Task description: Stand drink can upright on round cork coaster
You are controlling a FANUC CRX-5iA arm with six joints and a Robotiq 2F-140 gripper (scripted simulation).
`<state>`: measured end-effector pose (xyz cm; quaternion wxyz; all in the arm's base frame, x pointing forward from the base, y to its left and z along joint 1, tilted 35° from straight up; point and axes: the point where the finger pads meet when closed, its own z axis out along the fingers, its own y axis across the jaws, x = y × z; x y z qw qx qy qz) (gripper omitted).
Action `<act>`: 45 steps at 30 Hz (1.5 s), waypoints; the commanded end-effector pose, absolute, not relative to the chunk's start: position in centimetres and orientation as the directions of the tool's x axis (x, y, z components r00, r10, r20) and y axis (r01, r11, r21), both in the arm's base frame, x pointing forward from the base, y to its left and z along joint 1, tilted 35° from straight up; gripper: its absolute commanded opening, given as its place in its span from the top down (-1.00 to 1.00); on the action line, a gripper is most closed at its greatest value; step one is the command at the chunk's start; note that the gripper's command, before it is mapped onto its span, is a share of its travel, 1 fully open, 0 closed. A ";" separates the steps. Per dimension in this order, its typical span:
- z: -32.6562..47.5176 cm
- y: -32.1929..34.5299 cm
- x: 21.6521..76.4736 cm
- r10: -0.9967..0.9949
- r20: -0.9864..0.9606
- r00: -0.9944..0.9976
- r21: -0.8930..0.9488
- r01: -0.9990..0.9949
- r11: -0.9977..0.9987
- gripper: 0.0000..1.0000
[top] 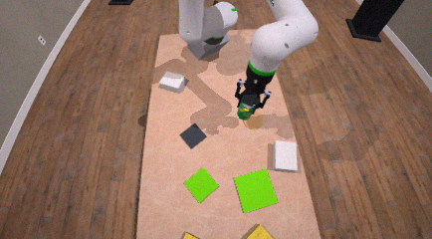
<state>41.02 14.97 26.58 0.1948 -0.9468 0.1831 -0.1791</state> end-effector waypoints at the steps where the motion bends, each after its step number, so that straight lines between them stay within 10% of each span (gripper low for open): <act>1: 26.8 15.4 40.7 -0.297 0.324 0.898 -0.403 -0.153 -0.902 0.80; 45: 27.8 18.3 38.8 0.397 0.545 0.738 -0.079 0.517 -0.852 0.80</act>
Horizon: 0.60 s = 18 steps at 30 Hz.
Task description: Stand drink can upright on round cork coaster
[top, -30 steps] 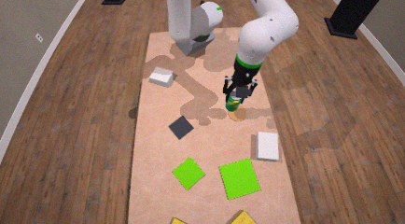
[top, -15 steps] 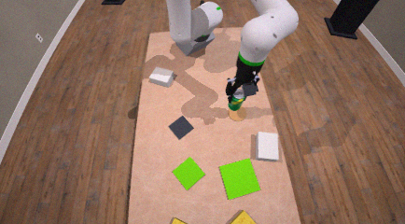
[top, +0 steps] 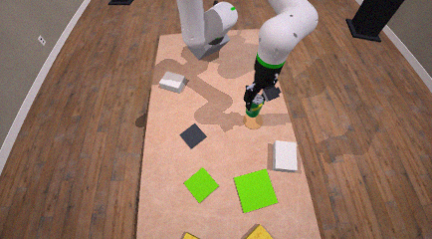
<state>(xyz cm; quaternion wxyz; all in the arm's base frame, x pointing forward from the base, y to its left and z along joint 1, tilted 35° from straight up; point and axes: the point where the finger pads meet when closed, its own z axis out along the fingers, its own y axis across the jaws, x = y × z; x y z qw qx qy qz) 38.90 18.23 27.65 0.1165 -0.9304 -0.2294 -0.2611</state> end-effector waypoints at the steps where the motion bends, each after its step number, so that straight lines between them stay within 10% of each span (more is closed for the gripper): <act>1: 27.8 18.4 38.8 0.409 0.547 0.730 -0.072 0.528 -0.846 0.80; 18: 28.0 19.1 38.4 0.546 0.560 0.623 0.021 0.648 -0.761 0.80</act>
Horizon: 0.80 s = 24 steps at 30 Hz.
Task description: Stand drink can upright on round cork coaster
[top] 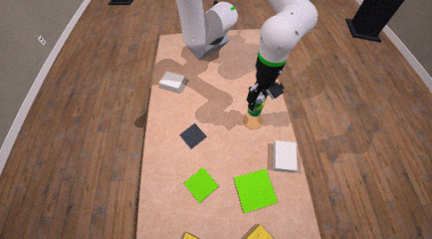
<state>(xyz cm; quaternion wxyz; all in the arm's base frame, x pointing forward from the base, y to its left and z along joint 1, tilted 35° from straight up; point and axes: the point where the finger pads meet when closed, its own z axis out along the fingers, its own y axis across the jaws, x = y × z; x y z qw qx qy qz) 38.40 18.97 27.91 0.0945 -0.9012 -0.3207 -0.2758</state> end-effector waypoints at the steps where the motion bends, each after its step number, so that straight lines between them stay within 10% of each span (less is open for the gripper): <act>1: 28.1 19.1 38.3 0.553 0.560 0.617 0.026 0.654 -0.756 0.80; 24: 28.2 19.6 38.0 0.643 0.559 0.523 0.097 0.729 -0.678 0.80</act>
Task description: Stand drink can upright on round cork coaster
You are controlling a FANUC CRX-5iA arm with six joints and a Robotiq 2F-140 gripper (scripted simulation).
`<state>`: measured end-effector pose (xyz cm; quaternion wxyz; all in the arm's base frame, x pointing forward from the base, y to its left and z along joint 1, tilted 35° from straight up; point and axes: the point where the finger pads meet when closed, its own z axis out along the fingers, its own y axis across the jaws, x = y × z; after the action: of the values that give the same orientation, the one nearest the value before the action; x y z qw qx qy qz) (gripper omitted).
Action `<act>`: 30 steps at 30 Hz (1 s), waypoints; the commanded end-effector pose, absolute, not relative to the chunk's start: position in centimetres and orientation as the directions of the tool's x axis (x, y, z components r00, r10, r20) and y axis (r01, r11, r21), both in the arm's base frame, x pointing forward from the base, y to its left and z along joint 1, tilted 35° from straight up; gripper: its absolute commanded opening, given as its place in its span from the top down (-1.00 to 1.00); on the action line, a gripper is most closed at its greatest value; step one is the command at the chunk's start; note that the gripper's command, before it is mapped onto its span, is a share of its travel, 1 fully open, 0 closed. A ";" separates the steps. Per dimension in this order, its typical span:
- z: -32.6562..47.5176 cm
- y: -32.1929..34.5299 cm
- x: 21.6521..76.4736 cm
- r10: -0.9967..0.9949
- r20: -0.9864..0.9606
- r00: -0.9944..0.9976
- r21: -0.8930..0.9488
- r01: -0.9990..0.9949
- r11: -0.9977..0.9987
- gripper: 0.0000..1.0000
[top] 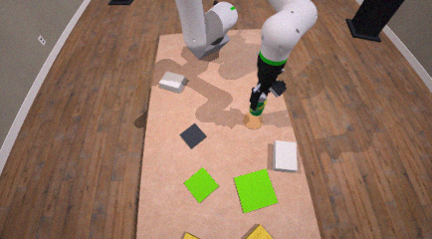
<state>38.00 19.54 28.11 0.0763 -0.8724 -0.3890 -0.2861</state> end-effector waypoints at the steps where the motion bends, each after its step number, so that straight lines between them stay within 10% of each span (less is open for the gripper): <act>1: 28.2 19.6 38.0 0.645 0.559 0.521 0.099 0.731 -0.675 0.80; 30: 28.3 19.7 37.9 0.667 0.557 0.494 0.118 0.748 -0.653 0.80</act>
<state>37.87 19.72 28.18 0.0702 -0.8619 -0.4107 -0.2892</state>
